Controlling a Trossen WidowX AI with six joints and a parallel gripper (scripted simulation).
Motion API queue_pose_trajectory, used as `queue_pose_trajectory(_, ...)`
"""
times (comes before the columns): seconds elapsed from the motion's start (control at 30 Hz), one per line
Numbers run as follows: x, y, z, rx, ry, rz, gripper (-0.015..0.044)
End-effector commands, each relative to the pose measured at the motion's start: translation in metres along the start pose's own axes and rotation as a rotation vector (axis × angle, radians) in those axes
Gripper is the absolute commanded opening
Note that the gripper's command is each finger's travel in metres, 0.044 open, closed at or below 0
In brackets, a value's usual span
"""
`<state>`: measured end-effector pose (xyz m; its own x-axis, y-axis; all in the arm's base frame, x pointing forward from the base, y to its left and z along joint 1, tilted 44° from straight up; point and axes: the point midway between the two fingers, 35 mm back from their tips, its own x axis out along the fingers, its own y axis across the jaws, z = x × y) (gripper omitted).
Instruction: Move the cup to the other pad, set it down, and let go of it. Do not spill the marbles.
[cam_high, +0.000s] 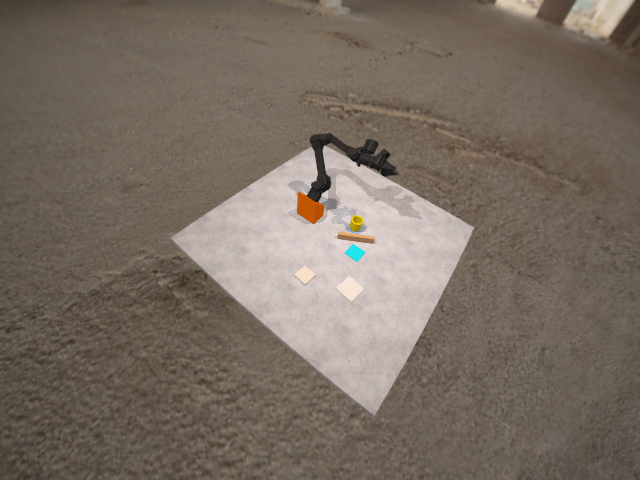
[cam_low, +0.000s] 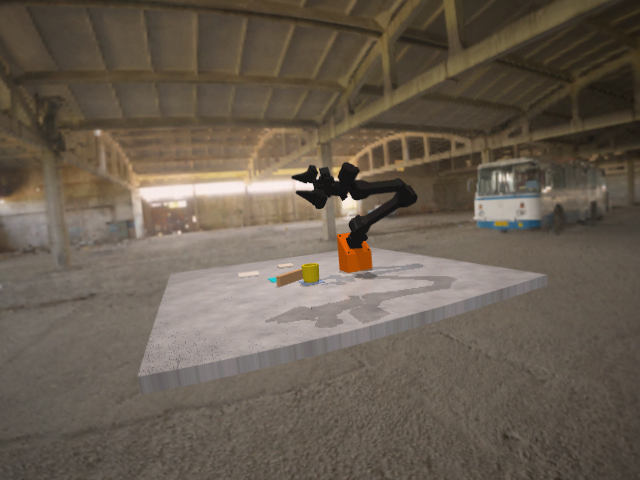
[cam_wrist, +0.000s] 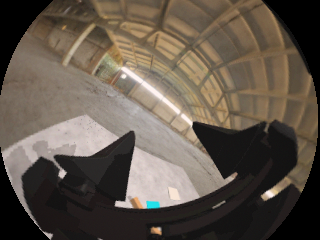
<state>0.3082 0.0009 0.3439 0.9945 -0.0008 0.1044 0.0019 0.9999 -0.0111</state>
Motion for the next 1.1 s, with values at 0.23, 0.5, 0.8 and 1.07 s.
queue_pose_trajectory(0.23, 0.013, 0.024, -0.136, 0.311, 0.613, 0.129, 0.019)
queue_pose_trajectory(0.5, -0.054, 0.055, -0.248, 0.869, 1.389, 0.03, 0.0167)
queue_pose_trajectory(0.8, -0.107, 0.076, -0.268, 1.321, 1.886, -0.241, 0.0167)
queue_pose_trajectory(1.07, -0.106, 0.074, -0.271, 1.321, 1.886, -0.241, 0.0167)
